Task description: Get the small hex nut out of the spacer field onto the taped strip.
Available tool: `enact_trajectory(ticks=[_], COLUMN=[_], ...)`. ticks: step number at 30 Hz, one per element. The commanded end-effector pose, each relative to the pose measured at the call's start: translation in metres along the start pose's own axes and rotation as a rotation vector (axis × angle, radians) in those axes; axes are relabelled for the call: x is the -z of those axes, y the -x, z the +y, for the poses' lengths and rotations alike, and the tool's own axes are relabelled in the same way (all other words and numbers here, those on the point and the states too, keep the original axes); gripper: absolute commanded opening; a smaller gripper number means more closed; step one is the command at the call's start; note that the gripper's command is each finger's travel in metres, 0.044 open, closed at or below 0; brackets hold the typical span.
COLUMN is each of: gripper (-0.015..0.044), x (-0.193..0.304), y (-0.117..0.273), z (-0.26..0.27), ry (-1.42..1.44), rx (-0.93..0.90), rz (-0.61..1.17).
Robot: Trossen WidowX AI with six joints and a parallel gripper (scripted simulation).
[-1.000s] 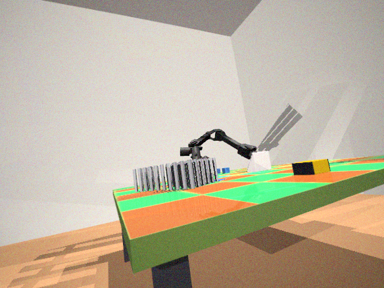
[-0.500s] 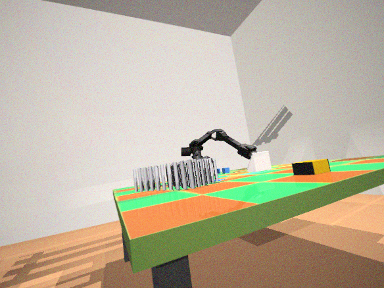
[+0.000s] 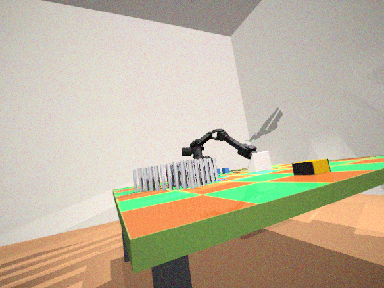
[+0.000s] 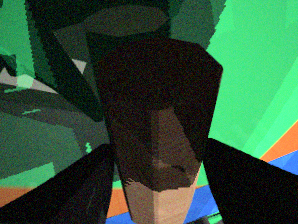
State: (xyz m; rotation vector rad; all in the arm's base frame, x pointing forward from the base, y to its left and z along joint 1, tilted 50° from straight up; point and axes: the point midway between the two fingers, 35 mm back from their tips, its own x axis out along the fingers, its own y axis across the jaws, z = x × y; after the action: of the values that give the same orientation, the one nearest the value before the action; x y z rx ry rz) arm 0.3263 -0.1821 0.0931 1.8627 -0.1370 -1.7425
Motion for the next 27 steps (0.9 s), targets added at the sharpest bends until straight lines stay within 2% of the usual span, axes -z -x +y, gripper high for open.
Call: enact_trajectory(ticks=[1, 27], gripper=[0.0, 0.0], x=[-0.003, -0.02], y=[0.002, 0.009], z=[-0.001, -0.001], ry=[0.003, 0.004], rx=[0.003, 0.003], rz=[0.001, 0.0])
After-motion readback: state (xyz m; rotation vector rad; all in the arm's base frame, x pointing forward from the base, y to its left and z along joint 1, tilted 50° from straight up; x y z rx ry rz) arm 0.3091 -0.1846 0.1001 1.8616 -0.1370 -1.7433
